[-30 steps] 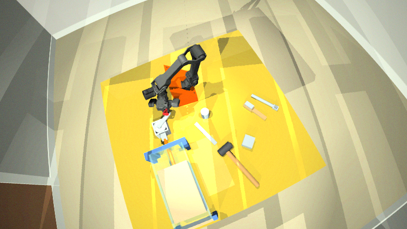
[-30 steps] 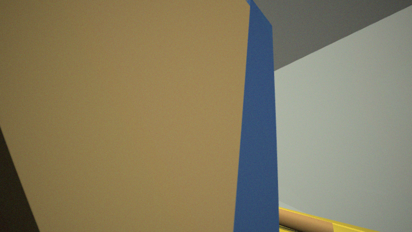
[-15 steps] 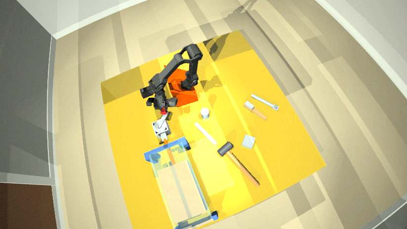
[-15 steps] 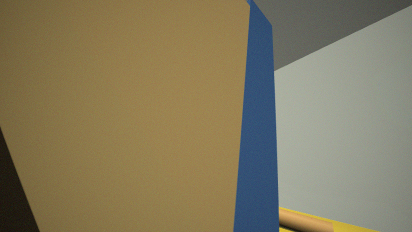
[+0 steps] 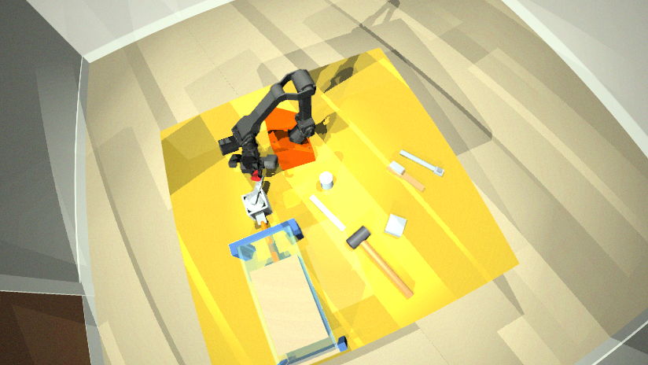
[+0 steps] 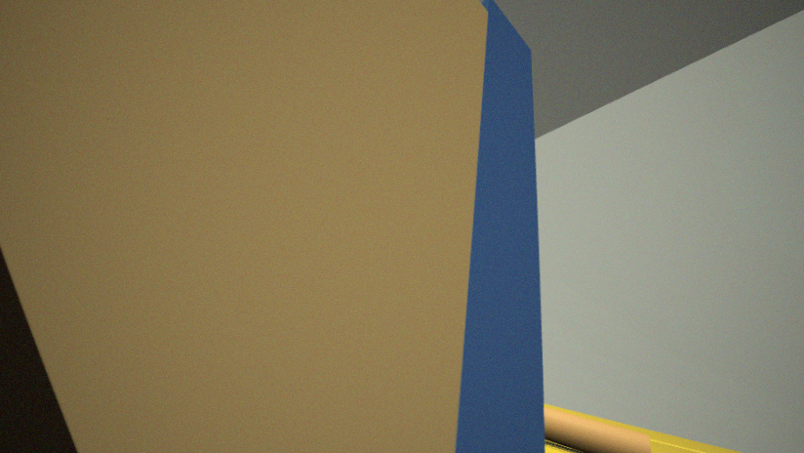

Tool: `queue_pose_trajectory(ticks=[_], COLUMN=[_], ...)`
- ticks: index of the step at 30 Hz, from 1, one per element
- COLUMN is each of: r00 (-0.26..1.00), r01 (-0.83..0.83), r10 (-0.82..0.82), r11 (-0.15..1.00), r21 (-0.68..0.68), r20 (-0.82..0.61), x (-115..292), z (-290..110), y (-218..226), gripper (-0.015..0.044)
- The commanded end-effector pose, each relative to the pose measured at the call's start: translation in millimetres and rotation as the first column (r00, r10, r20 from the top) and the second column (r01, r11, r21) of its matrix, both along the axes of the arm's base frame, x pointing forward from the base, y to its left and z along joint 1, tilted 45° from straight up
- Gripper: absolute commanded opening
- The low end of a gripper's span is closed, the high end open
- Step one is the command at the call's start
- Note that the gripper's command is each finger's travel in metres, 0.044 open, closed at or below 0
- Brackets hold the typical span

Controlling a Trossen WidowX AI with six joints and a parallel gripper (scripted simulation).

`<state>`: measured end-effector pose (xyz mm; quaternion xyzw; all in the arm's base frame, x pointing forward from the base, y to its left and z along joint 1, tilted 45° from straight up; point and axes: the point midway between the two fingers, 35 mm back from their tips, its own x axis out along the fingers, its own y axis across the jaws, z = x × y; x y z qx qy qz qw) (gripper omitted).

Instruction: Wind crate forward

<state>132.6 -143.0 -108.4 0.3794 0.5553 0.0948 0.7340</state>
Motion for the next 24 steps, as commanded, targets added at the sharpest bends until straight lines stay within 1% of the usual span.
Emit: queue_pose_trajectory(ticks=[1,24], r00=[1.0,1.0], r01=[-0.019,-0.019], r10=[0.019,0.019], r11=[1.0,1.0], r21=[-0.021,-0.023], r20=[-0.022,-0.022], x=[-4.9,-8.3], z=[-11.6,-29.1], y=[-7.8,-27.3], gripper=[0.0,0.0])
